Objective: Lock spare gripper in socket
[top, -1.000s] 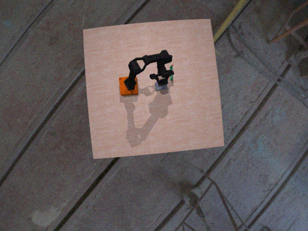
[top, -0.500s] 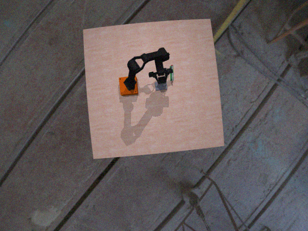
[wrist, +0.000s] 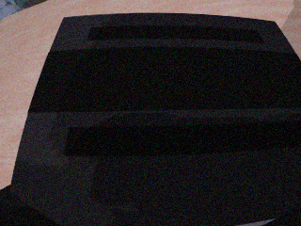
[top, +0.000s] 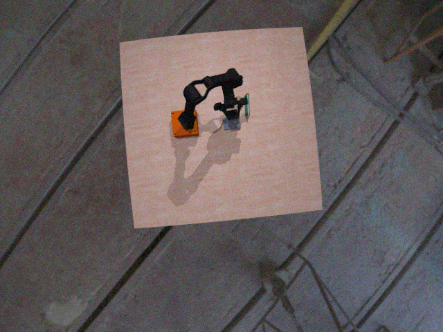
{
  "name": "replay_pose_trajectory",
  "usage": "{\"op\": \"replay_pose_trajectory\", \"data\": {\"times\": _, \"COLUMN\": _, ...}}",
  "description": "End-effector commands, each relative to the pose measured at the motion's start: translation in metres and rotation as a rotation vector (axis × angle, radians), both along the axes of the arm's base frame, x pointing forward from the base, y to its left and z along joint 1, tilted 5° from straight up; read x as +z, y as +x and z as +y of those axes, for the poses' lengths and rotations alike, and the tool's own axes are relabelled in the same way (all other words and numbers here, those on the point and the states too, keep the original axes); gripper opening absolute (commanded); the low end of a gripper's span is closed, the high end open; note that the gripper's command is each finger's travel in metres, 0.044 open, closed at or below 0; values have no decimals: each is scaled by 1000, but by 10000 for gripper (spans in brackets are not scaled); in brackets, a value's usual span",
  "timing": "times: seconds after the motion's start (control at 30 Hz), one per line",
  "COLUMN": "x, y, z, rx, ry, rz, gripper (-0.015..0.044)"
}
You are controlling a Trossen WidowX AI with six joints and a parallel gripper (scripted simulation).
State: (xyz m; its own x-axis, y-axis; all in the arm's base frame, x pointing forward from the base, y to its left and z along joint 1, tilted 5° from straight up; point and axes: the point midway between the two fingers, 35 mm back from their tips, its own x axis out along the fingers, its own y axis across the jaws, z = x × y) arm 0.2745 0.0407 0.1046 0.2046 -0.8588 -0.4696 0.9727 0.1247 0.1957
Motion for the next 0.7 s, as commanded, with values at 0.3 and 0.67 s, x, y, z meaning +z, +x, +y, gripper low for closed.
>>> {"op": "replay_pose_trajectory", "data": {"times": 0.3, "x": -17, "y": 2, "z": -2, "rx": 0, "ry": -8, "rz": -5, "gripper": 0}}
{"op": "replay_pose_trajectory", "data": {"times": 0.67, "x": -32, "y": 5, "z": -3, "rx": 1, "ry": -8, "rz": -5, "gripper": 0}}
